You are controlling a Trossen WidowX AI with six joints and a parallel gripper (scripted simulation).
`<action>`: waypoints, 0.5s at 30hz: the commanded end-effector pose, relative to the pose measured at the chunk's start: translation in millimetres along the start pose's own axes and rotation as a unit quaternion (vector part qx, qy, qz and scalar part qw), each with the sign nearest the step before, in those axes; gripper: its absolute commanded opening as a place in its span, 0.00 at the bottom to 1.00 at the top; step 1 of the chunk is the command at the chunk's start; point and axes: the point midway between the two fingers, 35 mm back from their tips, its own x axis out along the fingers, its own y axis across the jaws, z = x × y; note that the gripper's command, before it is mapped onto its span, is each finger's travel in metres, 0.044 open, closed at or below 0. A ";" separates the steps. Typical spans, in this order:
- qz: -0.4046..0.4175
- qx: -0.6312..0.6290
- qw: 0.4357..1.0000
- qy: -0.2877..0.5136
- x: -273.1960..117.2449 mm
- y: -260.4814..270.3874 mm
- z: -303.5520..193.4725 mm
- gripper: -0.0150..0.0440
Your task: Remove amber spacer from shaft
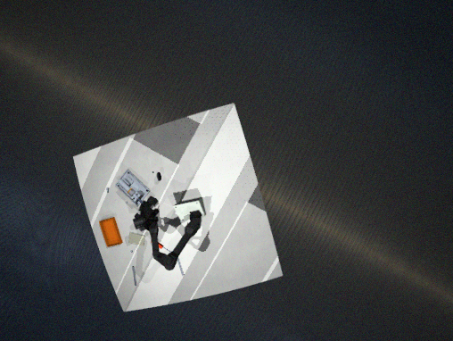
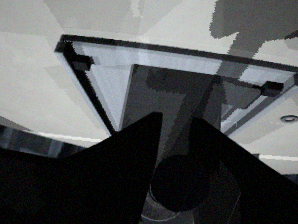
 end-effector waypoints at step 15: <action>0.000 0.002 1.000 0.000 -1.5 0.2 1.7 0.25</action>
